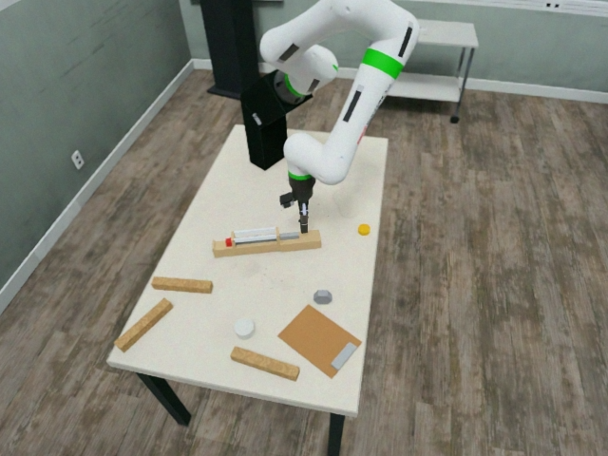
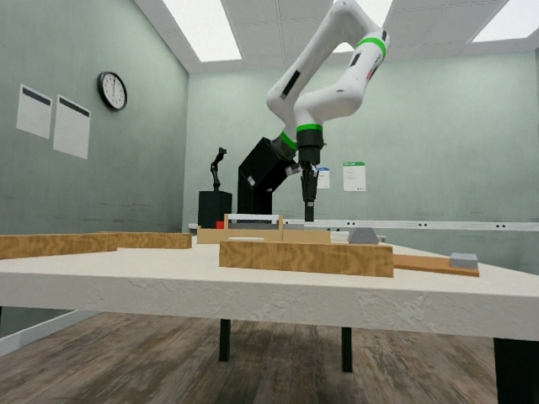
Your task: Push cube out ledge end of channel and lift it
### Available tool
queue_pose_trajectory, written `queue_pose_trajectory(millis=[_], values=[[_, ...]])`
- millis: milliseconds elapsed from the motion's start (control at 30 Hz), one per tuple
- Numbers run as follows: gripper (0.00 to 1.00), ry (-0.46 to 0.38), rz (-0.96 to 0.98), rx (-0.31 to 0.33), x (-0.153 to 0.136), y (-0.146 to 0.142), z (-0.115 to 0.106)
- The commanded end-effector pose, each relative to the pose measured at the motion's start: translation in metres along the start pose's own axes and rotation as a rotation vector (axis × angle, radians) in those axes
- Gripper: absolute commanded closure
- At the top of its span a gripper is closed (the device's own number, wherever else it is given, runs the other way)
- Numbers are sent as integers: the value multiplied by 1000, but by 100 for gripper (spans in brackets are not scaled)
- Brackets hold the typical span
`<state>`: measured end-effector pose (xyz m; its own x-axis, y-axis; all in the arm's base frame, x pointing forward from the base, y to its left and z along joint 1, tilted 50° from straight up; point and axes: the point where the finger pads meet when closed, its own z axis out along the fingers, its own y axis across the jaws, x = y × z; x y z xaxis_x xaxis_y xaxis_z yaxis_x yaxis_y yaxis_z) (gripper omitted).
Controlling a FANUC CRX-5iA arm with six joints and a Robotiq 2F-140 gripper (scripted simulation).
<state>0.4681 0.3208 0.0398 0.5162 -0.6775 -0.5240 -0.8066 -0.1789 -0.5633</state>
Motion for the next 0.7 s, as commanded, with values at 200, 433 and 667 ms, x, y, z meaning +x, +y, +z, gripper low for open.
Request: queue_pose_trajectory(millis=[200, 433, 667], values=[[90, 0, 0, 1, 0, -1, 11], [90, 0, 0, 1, 0, -1, 24], [90, 0, 0, 1, 2, -1, 25]])
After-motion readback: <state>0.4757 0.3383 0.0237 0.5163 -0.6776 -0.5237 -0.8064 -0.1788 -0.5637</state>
